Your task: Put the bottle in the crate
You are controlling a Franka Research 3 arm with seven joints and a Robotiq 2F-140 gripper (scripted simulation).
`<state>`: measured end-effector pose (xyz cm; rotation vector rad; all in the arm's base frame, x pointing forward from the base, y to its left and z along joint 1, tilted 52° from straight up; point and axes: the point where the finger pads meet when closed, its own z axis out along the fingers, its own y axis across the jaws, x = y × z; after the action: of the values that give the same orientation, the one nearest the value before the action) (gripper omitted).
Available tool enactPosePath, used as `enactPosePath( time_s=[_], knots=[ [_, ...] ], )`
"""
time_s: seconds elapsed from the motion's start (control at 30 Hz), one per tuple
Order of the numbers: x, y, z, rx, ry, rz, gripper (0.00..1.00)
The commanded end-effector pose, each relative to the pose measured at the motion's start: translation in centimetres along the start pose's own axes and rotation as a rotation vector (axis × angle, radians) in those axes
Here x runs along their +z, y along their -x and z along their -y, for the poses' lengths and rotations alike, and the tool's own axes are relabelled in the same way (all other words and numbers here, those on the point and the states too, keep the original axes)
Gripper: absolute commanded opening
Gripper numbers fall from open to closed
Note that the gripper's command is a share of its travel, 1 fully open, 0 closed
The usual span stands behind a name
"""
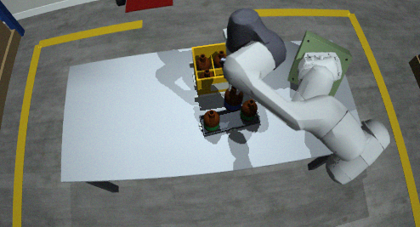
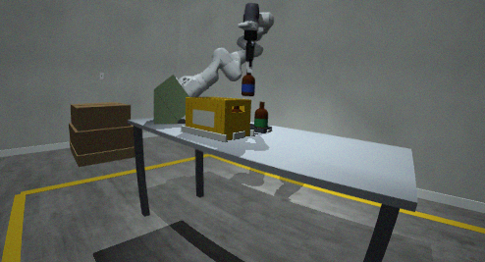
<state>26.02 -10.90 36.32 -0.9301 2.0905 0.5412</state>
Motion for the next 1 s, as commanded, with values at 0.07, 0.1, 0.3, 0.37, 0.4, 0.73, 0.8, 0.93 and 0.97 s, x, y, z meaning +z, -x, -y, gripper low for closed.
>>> enactPosePath(
  time_s=[0.07, 0.1, 0.3, 0.37, 0.4, 0.73, 0.8, 0.93, 0.97],
  knots=[
    [-0.3, -0.2, 0.2, -0.002, -0.007, -0.001, 0.0],
    [-0.3, -0.2, 0.3, -0.002, -0.007, -0.001, 0.0],
    [-0.3, -0.6, 0.6, -0.002, -0.007, -0.001, 0.0],
    [-0.3, -0.8, 0.7, -0.002, -0.007, -0.001, 0.0],
    [-0.3, -0.9, 0.8, -0.002, -0.007, -0.001, 0.0],
    [-0.3, -1.8, 1.5, -0.002, -0.007, -0.001, 0.0],
    [-0.3, -2.0, 1.7, -0.002, -0.007, -0.001, 0.0],
    [-0.3, -2.6, 2.1, -0.002, -0.007, -0.001, 0.0],
    [-0.3, -2.8, 2.3, -0.002, -0.007, -0.001, 0.0]
  ],
)
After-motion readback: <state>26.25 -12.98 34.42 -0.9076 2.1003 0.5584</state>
